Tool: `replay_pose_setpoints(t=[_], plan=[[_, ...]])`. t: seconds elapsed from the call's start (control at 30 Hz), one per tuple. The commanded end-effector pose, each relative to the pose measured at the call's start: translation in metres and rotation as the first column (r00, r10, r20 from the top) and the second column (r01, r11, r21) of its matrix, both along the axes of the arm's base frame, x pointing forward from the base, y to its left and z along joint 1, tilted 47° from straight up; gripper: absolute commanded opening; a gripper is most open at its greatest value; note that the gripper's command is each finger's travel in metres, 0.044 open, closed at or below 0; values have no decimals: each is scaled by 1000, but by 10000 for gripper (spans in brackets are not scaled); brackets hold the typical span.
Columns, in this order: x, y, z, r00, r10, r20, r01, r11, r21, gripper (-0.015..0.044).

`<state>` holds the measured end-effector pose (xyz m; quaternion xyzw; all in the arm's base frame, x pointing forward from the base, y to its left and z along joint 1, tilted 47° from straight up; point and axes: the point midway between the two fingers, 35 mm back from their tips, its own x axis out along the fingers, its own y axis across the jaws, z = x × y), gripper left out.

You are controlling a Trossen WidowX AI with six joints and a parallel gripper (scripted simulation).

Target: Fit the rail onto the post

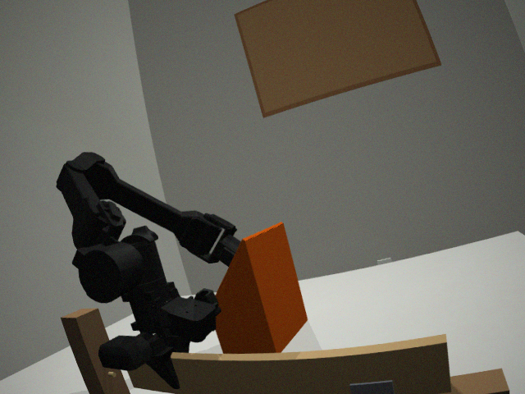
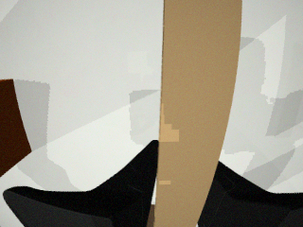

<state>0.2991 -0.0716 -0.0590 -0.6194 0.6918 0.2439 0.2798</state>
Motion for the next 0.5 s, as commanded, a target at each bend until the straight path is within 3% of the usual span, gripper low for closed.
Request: replay_pose_setpoints(t=[0.0,0.47], plan=[[0,0,2,1000,5,-1,-5,1000,2,0],[0,-4,4,1000,5,-1,-5,1000,1,0]])
